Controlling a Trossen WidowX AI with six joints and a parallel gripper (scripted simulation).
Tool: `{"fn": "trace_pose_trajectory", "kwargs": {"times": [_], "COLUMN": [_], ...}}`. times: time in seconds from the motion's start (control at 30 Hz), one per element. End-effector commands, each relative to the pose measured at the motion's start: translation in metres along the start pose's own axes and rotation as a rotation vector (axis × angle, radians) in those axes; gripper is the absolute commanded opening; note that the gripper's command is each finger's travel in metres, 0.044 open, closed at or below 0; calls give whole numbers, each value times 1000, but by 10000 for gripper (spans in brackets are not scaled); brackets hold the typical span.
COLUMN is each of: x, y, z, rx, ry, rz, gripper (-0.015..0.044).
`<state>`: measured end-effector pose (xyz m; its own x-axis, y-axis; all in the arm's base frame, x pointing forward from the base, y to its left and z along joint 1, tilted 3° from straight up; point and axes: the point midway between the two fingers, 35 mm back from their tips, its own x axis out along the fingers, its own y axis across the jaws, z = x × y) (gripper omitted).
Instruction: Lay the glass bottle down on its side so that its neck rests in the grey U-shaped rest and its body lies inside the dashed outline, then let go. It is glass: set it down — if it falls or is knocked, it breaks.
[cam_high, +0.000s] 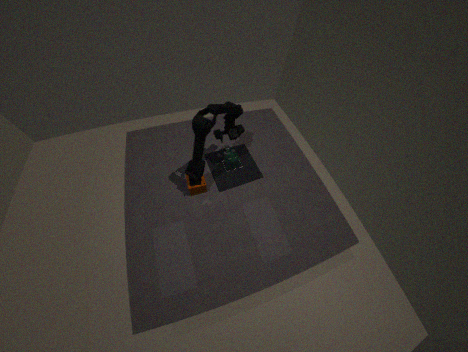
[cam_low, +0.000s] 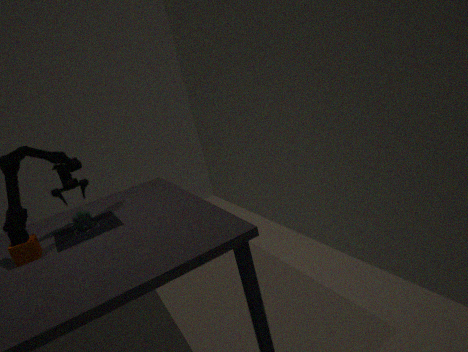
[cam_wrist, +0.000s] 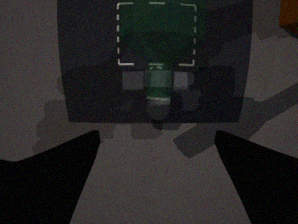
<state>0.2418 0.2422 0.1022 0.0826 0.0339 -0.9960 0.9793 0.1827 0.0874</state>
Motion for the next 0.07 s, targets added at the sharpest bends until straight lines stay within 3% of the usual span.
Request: {"fn": "trace_pose_trajectory", "kwargs": {"times": [0.0,0.03], "x": [-3,-3], "y": [0,0], "z": [-1,-1], "rx": [-5,-5], "ry": [7,7], "rz": [-1,-1], "gripper": [440,440]}}
